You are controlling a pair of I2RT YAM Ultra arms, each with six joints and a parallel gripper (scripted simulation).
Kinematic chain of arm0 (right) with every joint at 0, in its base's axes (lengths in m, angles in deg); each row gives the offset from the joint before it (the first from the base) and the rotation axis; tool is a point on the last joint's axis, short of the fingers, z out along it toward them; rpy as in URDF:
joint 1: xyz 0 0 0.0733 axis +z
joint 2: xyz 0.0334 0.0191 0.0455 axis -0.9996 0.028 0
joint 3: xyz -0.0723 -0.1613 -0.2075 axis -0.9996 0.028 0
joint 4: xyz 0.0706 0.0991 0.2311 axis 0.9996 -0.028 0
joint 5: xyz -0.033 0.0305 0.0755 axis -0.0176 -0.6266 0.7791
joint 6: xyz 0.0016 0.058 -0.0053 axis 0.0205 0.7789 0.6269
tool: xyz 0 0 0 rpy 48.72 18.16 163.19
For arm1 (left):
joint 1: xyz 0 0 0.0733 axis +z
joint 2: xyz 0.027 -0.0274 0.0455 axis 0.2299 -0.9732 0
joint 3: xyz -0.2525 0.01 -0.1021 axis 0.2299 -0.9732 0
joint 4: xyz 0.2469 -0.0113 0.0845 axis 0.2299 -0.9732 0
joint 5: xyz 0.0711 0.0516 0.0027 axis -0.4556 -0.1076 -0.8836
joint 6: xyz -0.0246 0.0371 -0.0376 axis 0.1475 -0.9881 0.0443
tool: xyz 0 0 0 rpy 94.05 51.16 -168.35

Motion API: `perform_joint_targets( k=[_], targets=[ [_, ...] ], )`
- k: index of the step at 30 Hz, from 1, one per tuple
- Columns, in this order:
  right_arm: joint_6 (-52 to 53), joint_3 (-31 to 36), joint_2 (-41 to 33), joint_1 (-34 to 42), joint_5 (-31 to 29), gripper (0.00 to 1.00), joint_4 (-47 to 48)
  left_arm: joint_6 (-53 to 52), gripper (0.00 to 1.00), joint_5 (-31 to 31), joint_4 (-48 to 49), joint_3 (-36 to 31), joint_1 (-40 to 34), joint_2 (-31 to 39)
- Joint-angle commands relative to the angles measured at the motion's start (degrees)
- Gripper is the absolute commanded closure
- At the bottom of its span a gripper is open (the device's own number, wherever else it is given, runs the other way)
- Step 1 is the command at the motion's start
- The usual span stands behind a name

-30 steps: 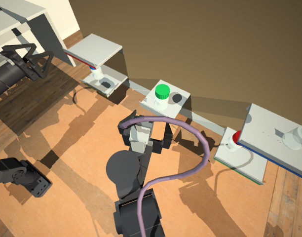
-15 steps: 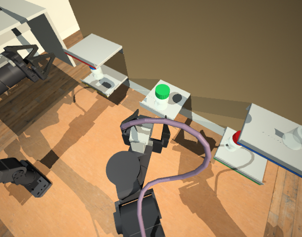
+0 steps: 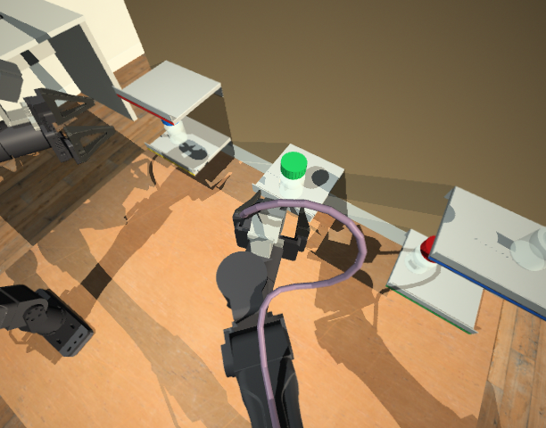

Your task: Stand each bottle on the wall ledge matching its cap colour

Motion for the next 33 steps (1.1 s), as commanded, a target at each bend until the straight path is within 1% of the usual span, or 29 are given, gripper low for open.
perform_joint_targets(
  k=[1, 3, 5, 6, 10, 12, 17, 20, 22, 24, 27, 33],
  targets=[
    [-0.6, -0.2, 2.9, -1.2, 2.1, 0.19, 5.3, -6.5, 0.11, 11.5, -8.7, 3.9, 2.2, -1.7],
    [-0.7, -1.1, 4.9, -1.8, 2.7, 0.19, 6.9, -8.8, 0.11, 15.9, -11.8, 5.5, 3.4, -2.7],
    [-0.7, -1.1, 4.9, -1.8, 2.7, 0.19, 6.9, -8.8, 0.11, 15.9, -11.8, 5.5, 3.4, -2.7],
    [-0.8, -1.3, 5.7, -2.0, 3.0, 0.19, 7.9, -11.0, 0.11, 18.7, -14.8, 7.2, 4.1, -3.9],
    [-0.8, -2.2, 9.7, -3.1, 4.1, 0.19, 10.8, -15.2, 0.11, 27.5, -20.5, 9.9, 6.4, -5.6],
    [-0.8, -2.9, 12.6, -3.9, 4.8, 0.19, 12.7, -17.2, 0.11, 33.4, -23.3, 11.5, 8.2, -6.5],
    [-2.0, -4.0, 16.8, -4.5, 3.6, 0.19, 17.8, -21.1, 0.11, 45.6, -28.9, 15.0, 11.8, -8.9],
    [-2.5, -4.0, 18.4, -4.3, 3.3, 0.19, 19.6, -22.7, 0.11, 51.4, -31.2, 17.1, 13.8, -10.5],
    [-2.5, -4.0, 18.4, -4.3, 3.3, 0.19, 19.6, -22.7, 0.11, 51.4, -31.2, 17.1, 13.8, -10.5],
    [-2.6, -4.1, 19.1, -4.3, 3.3, 0.19, 20.0, -25.3, 0.11, 54.1, -34.4, 19.2, 14.6, -12.2],
    [-2.1, -4.2, 19.5, -4.3, 3.4, 0.19, 18.9, -27.3, 0.11, 55.4, -36.9, 21.2, 15.3, -13.6],
    [-2.1, -4.3, 19.5, -4.3, 3.4, 0.19, 19.0, -31.9, 0.11, 54.1, -42.3, 24.7, 15.3, -15.9]
  ],
)
